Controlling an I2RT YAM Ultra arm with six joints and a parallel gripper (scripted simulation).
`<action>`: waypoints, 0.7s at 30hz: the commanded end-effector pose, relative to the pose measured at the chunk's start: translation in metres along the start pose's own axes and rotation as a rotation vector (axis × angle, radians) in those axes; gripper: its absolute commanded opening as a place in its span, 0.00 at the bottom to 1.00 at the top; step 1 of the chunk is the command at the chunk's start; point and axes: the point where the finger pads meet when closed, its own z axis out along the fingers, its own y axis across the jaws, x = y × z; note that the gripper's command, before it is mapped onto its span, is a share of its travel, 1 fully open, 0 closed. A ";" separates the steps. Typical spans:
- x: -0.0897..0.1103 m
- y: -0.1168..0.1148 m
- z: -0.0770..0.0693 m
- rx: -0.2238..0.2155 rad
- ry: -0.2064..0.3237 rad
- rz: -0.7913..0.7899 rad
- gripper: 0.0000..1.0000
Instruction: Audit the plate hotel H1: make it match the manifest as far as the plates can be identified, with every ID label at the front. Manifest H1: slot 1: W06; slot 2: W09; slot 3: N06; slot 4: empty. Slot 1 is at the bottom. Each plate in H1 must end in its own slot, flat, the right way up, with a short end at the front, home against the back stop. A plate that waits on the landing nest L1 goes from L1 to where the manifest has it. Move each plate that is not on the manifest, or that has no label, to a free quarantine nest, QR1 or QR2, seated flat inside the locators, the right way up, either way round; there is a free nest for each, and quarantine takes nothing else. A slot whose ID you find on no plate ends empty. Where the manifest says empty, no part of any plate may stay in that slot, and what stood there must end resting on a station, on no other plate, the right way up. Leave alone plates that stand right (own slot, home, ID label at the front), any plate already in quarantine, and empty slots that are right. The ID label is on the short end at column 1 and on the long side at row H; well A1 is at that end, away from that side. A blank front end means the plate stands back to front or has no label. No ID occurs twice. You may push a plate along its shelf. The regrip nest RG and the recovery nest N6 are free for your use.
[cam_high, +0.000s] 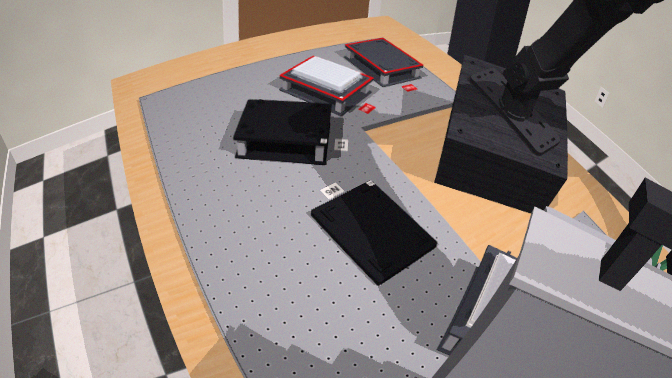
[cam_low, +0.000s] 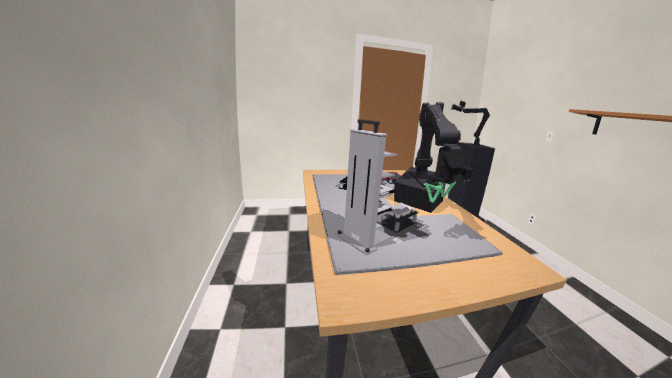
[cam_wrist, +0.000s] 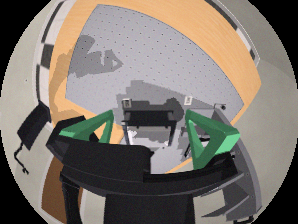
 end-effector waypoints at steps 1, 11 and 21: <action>-0.003 -0.002 -0.030 0.024 -0.028 0.004 1.00; -0.002 -0.001 -0.050 0.023 -0.024 0.003 1.00; -0.001 0.000 -0.073 0.021 -0.021 0.002 1.00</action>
